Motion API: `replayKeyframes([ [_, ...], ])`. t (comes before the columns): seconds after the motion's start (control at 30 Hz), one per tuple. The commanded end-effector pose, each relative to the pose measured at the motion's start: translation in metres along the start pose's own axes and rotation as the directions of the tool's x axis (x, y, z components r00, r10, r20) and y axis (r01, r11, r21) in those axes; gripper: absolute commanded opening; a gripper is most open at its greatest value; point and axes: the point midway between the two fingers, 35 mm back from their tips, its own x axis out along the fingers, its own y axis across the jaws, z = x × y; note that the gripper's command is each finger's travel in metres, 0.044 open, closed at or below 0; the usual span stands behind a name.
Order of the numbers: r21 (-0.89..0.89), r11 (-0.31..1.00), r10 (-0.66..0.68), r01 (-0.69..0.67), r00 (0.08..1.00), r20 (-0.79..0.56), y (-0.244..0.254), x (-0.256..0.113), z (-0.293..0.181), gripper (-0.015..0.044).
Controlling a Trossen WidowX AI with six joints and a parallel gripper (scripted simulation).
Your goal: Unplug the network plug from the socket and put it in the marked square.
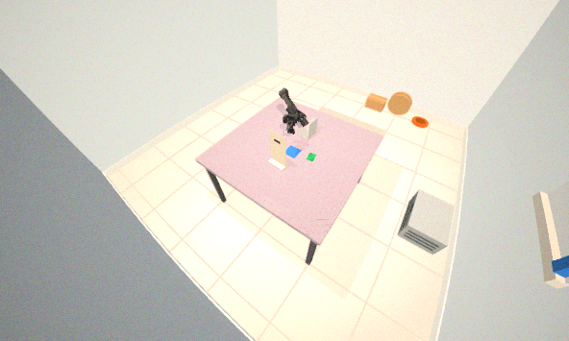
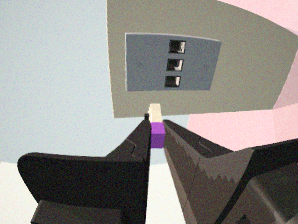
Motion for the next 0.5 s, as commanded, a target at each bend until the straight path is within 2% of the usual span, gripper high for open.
replayKeyframes([
  [0.0,0.017,0.995,-0.097,0.098,0.995,-0.012,-0.021,0.003,-0.006,0.0],
  [0.23,0.042,0.953,-0.301,0.302,0.953,-0.027,-0.068,0.003,-0.017,0.0],
  [0.47,0.058,0.872,-0.487,0.487,0.873,-0.019,-0.112,-0.006,-0.023,0.0],
])
